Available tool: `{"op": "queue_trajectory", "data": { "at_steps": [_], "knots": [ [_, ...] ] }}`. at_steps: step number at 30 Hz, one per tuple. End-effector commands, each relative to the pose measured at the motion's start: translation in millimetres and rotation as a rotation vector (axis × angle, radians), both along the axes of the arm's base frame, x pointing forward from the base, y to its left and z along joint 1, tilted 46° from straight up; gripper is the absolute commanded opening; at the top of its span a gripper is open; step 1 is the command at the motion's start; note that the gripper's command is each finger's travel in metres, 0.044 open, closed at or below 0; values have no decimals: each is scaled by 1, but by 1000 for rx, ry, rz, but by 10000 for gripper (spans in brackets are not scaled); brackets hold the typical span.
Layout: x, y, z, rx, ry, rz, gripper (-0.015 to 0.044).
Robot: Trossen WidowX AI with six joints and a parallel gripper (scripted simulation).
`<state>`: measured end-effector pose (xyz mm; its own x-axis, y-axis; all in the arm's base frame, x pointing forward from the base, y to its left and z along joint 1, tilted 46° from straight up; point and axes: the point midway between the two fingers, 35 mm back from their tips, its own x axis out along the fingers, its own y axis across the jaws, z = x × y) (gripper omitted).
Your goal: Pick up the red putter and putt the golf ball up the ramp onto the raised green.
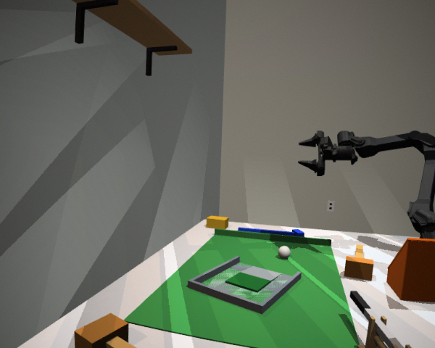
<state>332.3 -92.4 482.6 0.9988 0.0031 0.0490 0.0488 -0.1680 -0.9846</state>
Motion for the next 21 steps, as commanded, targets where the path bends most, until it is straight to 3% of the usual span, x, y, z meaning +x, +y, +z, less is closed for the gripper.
{"op": "queue_trajectory", "data": {
  "at_steps": [1, 10, 21],
  "knots": [
    [42, 19, -50, 139, 142, 64, 440],
    [101, 75, -158, 274, 451, 133, 440],
    [124, 154, -301, 337, 866, 94, 440]
  ]
}}
